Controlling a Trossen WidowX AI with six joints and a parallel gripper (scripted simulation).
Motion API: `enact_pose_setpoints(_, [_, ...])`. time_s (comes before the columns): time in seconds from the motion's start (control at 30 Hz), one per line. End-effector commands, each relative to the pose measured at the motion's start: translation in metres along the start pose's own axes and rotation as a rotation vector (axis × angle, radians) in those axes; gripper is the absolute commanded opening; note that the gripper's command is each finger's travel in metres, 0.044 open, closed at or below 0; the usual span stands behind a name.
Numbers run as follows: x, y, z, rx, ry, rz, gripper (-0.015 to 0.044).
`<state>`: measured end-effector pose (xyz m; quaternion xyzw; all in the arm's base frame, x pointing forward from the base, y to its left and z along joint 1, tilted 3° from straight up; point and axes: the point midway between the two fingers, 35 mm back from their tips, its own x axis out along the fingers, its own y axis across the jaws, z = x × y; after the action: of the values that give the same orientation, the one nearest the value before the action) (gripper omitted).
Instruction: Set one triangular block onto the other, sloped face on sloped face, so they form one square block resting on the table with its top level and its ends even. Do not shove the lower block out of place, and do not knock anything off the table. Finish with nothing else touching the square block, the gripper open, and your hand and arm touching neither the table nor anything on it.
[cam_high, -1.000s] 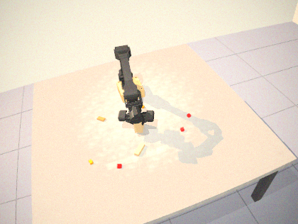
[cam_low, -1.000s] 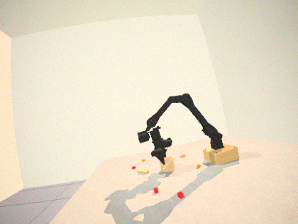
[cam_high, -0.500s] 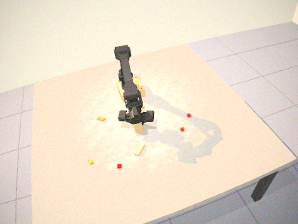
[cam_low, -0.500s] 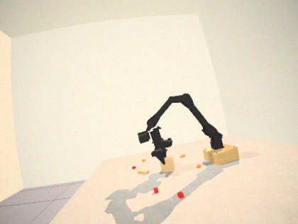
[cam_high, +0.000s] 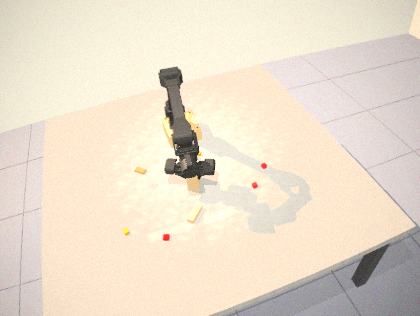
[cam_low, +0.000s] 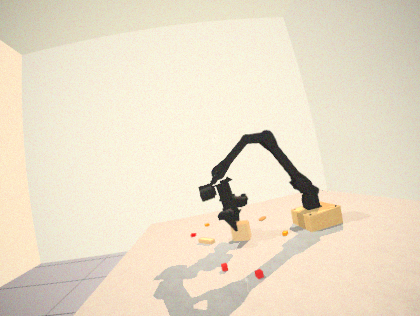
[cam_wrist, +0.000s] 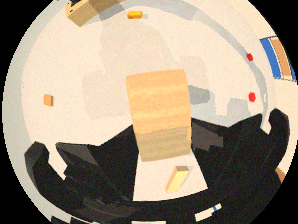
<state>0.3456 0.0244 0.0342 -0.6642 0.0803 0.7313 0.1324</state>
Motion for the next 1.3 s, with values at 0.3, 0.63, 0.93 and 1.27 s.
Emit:
enact_pose_setpoints(0.3, [0.0016,-0.0007,0.0003,0.005,-0.007,-0.005,0.0])
enact_pose_setpoints(0.63, [0.0028,-0.0007,0.0006,0.005,-0.006,-0.006,0.0])
enact_pose_setpoints(0.93, [0.0022,0.0001,0.0002,0.001,-0.001,-0.001,0.0])
enact_pose_setpoints(1.27, [0.0024,0.0002,0.0002,0.001,-0.001,-0.001,0.0105])
